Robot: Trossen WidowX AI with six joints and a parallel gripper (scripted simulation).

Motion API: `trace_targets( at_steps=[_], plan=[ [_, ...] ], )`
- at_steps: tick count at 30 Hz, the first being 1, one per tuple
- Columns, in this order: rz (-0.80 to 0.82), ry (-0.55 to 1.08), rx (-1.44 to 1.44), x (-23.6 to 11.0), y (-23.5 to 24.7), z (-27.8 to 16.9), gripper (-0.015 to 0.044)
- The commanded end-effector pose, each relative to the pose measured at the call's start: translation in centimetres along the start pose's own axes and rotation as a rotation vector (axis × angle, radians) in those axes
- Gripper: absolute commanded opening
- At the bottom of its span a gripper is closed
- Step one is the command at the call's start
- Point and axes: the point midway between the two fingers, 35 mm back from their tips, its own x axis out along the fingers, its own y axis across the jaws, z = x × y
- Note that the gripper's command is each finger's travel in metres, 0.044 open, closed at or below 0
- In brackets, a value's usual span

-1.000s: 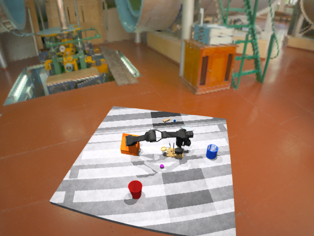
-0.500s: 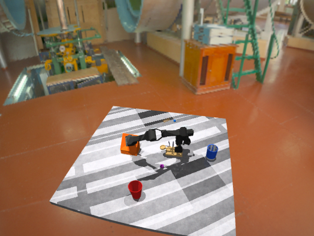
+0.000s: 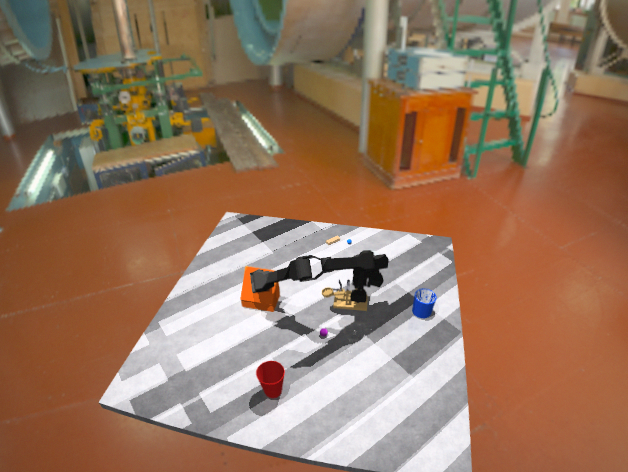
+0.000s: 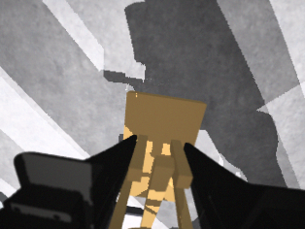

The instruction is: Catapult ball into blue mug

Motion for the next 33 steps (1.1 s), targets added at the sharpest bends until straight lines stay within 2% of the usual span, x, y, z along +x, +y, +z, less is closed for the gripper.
trace_targets(
  at_steps=[1,20,26,33],
  plan=[
    [-0.001,-0.008,-0.011,0.3,0.3,0.0,0.0000],
    [-0.005,-0.007,-0.014,3.4,0.3,0.0,0.0000],
    [-0.001,0.000,-0.004,3.2,0.1,0.0,0.0000],
    [-0.001,0.000,-0.004,3.2,0.1,0.0,0.0184]
  ],
)
